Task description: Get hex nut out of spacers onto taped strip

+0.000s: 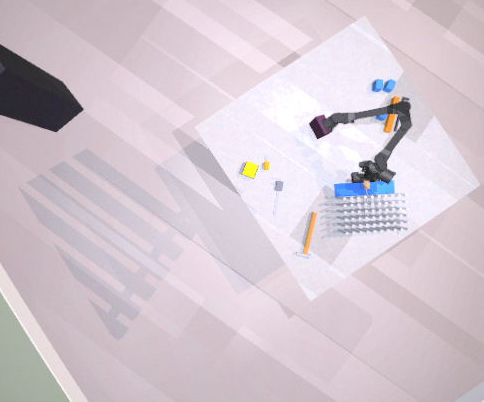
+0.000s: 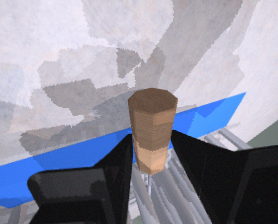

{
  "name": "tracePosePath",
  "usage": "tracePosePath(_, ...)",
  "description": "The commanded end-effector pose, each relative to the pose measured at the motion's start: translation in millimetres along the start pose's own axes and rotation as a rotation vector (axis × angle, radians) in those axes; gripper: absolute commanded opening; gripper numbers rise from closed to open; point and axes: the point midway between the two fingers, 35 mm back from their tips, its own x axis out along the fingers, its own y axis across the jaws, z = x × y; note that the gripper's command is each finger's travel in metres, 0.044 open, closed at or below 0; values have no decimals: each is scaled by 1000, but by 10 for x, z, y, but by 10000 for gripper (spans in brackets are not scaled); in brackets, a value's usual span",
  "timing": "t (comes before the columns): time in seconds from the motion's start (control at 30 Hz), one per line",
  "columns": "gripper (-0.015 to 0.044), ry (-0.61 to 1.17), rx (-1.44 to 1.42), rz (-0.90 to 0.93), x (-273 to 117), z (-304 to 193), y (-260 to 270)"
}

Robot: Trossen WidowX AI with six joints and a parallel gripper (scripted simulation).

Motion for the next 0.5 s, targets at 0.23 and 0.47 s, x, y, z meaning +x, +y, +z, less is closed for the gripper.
tracePosePath(0.23, 0, 2, 6, 4, 16, 38, 21)
tracePosePath(0.47, 0, 2, 6, 4, 0, 80, 16)
